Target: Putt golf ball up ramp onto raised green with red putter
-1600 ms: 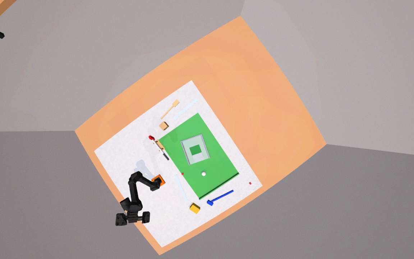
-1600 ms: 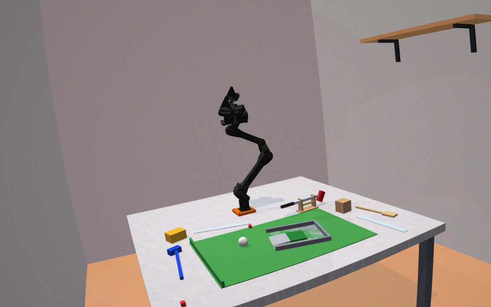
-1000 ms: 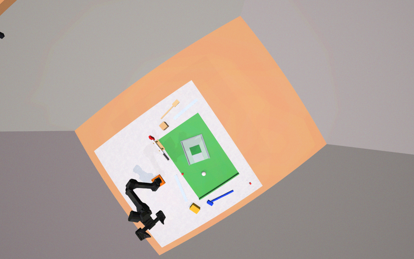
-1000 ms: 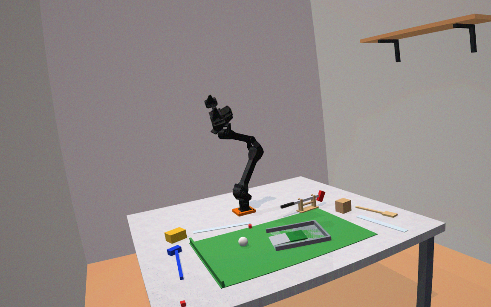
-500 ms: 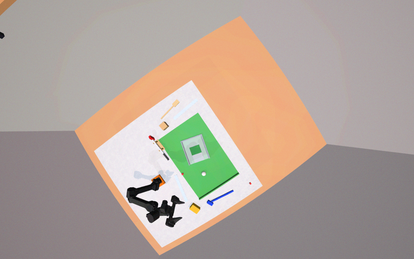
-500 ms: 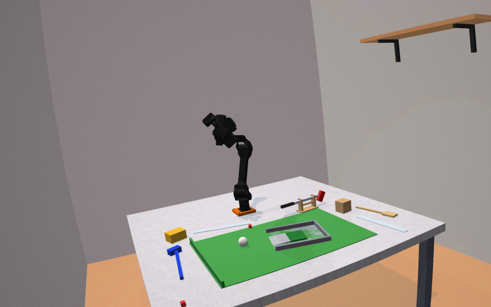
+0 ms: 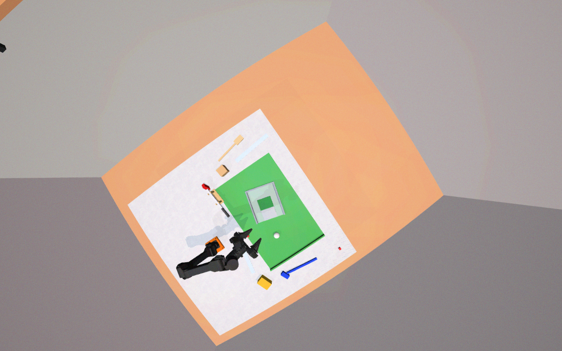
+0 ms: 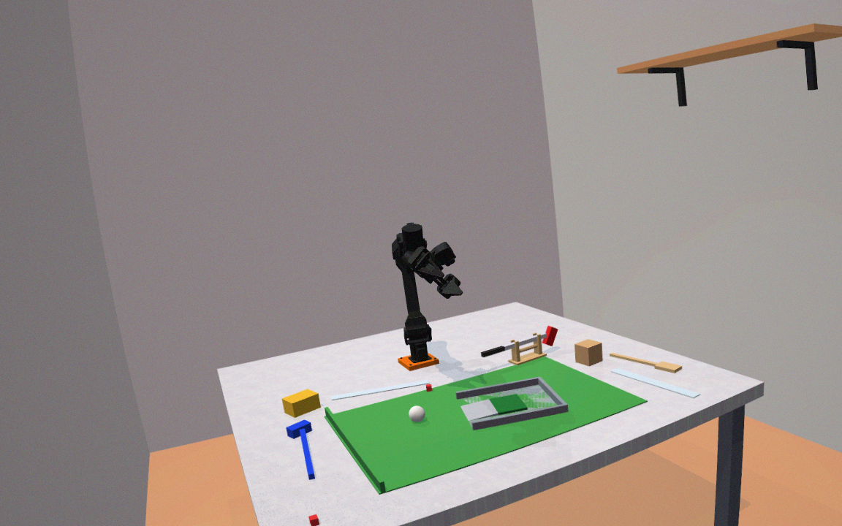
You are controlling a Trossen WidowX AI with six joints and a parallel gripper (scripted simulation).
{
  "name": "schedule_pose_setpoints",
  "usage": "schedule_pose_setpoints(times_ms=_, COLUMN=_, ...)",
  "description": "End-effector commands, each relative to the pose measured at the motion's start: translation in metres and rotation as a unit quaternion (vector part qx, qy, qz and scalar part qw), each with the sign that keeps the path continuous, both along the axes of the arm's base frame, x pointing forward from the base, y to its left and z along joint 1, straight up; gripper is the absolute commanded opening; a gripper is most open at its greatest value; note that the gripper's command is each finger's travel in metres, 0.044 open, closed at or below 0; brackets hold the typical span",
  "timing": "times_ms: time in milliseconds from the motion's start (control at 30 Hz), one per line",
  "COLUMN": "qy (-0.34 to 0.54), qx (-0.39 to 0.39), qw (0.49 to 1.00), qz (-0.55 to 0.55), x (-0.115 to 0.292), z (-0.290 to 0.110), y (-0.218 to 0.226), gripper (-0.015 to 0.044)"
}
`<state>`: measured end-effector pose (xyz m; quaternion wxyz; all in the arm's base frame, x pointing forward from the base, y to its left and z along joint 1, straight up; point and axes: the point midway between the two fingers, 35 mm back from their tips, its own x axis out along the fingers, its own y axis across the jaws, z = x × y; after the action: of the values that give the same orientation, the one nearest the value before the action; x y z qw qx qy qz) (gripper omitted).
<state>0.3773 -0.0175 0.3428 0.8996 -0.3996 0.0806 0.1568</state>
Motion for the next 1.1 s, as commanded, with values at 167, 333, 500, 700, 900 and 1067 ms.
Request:
schedule_pose_setpoints(times_ms=167, qy=0.201, qx=-0.046, qw=0.968, qz=0.141, x=-0.02, z=-0.105, y=0.099, gripper=0.044)
schedule_pose_setpoints(times_ms=333, qy=0.321, qx=-0.104, qw=0.914, qz=0.225, x=-0.06, z=-0.16, y=0.146, gripper=0.044)
schedule_pose_setpoints(times_ms=500, qy=0.428, qx=-0.18, qw=0.831, qz=0.306, x=-0.118, z=-0.203, y=0.175, gripper=0.044)
schedule_pose_setpoints(times_ms=700, qy=0.472, qx=-0.22, qw=0.782, qz=0.342, x=-0.148, z=-0.218, y=0.183, gripper=0.044)
schedule_pose_setpoints(times_ms=900, qy=0.472, qx=-0.22, qw=0.782, qz=0.342, x=-0.151, z=-0.227, y=0.18, gripper=0.044)
schedule_pose_setpoints(times_ms=1067, qy=0.472, qx=-0.22, qw=0.782, qz=0.342, x=-0.151, z=-0.242, y=0.179, gripper=0.044)
